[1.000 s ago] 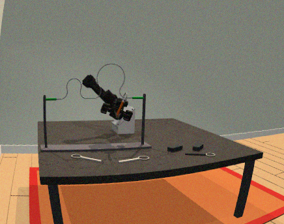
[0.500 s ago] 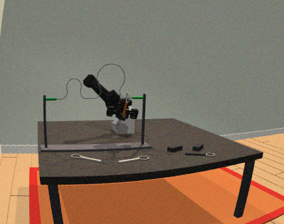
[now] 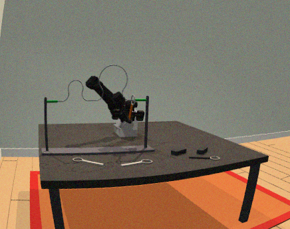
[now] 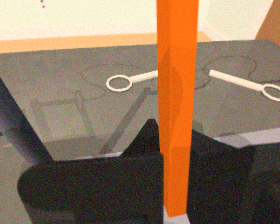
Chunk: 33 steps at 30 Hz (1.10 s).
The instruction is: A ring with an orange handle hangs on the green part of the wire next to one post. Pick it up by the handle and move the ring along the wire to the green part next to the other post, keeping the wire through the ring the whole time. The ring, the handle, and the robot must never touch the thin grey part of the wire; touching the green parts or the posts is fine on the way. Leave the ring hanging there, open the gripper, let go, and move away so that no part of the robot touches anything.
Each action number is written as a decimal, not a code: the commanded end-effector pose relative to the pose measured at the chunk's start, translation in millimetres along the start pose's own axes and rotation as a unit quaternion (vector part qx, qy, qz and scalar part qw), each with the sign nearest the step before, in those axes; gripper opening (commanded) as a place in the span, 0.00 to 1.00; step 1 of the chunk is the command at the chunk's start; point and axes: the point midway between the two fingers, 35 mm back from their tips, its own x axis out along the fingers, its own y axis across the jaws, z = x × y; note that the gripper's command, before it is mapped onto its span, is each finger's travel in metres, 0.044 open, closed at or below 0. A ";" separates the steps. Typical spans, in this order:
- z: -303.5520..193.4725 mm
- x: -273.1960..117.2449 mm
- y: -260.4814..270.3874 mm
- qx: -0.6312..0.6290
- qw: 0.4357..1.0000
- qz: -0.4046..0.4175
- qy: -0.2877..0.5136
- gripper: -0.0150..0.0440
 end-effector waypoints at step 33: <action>-4.7 -2.0 31.0 0.004 1.000 0.000 0.000 0.00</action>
